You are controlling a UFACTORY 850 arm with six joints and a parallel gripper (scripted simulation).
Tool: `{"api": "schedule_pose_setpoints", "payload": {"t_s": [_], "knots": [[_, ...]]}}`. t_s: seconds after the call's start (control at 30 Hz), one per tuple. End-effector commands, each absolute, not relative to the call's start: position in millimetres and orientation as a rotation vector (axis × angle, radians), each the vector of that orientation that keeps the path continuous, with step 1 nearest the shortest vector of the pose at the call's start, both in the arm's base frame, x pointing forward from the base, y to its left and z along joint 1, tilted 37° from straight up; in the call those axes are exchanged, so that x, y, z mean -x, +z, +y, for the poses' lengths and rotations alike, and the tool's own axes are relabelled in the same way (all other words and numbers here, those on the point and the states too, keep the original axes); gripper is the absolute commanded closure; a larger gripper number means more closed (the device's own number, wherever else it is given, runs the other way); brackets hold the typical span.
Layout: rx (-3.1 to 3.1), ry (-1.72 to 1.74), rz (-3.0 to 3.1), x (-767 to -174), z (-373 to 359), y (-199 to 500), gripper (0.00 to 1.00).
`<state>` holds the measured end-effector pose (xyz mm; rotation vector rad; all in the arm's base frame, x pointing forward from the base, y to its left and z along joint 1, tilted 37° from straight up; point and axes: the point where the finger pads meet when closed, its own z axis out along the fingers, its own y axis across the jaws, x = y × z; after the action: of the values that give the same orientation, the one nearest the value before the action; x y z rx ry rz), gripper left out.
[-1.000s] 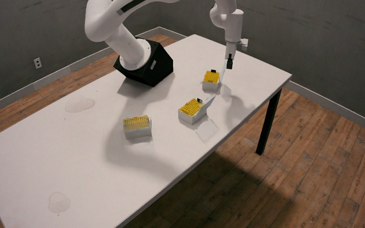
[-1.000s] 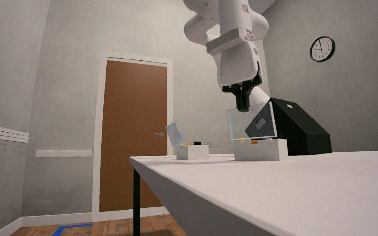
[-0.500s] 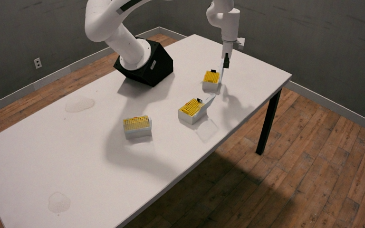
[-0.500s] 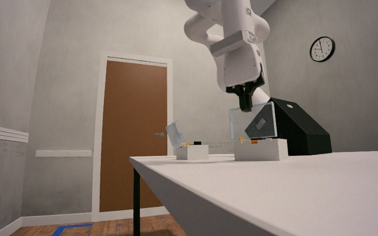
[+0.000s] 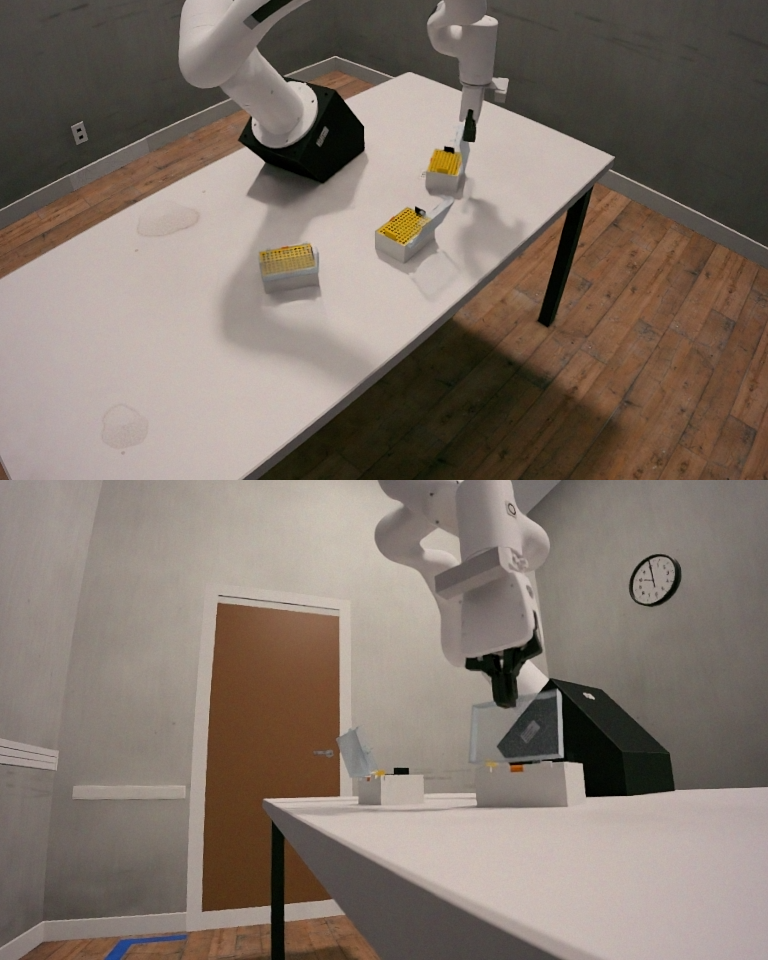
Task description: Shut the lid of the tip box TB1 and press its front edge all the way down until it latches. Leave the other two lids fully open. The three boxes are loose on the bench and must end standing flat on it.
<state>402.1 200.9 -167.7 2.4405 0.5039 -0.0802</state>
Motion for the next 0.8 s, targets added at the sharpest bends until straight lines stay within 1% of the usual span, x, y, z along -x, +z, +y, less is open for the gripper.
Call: {"api": "schedule_pose_setpoints", "payload": {"t_s": [0.0,0.77], "knots": [[-2.442,-0.078,0.504,-396.7,200.2,-165.4,1.00],[-2.442,-0.078,0.504,-386.9,197.6,-162.4,1.00]]}}
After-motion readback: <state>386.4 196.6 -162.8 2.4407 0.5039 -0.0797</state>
